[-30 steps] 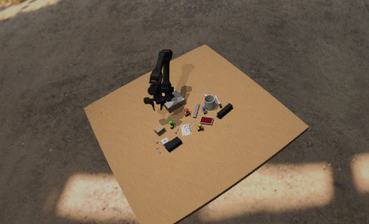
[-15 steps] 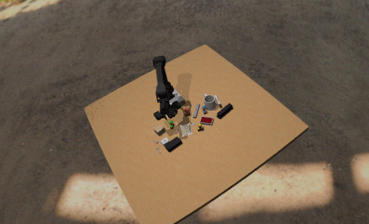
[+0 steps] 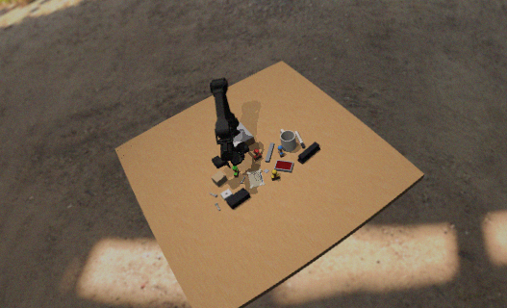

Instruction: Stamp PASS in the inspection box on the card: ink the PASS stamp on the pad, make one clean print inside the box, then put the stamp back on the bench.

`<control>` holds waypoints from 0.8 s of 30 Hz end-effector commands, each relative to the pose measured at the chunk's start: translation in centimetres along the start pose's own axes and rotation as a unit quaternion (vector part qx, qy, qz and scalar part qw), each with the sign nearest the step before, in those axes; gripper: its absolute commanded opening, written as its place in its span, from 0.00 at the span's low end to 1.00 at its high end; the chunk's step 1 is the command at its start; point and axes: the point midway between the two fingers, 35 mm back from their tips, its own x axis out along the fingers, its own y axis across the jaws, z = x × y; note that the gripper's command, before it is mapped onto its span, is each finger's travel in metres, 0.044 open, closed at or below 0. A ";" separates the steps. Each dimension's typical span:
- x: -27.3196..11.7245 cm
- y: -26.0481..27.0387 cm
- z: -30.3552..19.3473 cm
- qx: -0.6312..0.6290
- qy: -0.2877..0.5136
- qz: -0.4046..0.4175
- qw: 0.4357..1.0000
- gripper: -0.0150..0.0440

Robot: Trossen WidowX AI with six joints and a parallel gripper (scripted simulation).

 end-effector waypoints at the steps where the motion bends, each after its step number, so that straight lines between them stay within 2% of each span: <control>1: 0.8 0.1 0.0 0.001 0.002 0.004 1.000 0.62; 24: 4.5 0.1 -0.2 0.001 0.002 0.004 1.000 0.62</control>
